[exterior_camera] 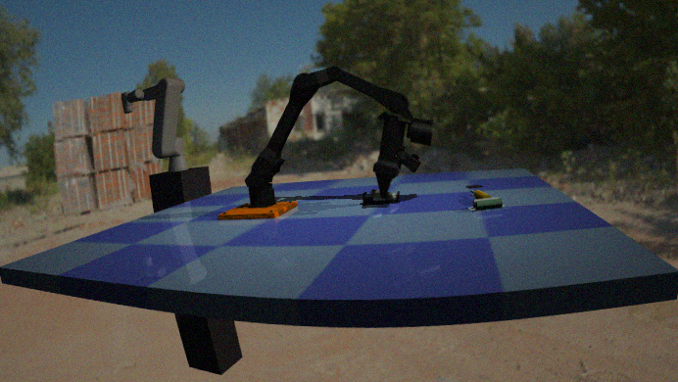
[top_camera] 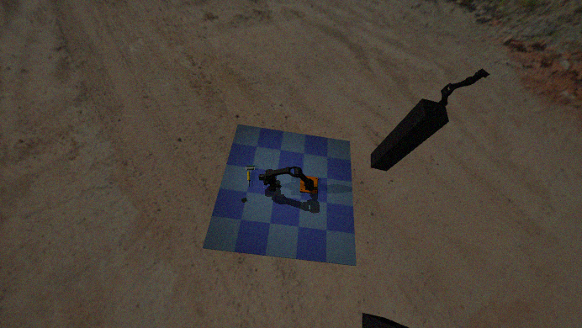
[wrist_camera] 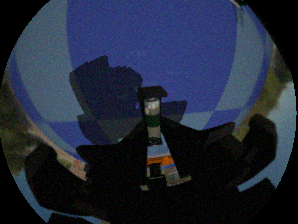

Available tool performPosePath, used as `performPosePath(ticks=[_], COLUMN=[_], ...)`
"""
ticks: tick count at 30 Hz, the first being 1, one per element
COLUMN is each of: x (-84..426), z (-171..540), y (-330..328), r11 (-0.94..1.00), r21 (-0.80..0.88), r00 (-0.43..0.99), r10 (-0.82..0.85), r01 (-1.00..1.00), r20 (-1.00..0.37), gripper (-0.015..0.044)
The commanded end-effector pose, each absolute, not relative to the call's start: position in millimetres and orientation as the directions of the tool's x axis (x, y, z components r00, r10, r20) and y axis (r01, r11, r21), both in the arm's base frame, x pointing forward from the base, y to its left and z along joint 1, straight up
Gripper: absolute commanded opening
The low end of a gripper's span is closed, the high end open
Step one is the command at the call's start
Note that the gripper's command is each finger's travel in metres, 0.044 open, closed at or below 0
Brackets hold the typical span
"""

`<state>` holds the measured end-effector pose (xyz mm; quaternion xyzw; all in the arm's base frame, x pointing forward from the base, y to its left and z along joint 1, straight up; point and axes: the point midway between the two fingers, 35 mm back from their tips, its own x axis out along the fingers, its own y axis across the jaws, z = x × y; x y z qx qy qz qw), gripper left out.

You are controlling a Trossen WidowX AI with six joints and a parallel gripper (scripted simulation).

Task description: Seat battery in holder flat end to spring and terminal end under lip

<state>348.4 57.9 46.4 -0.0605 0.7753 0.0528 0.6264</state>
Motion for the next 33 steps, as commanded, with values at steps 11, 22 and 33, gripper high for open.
performPosePath(ticks=[11,22,33], x=[349.5,347.4,345.0], z=[44.5,43.2,41.9], y=[58.0,57.7,57.3], r11=[0.987,0.987,0.987], r21=[0.006,0.006,0.006], r00=[-0.134,-0.09,-0.046], r10=[-0.016,-0.009,-0.001], r01=[-0.16,-0.16,-0.161], r20=[-0.991,-0.996,-0.999], gripper=[0.0059,0.0059,0.0059])
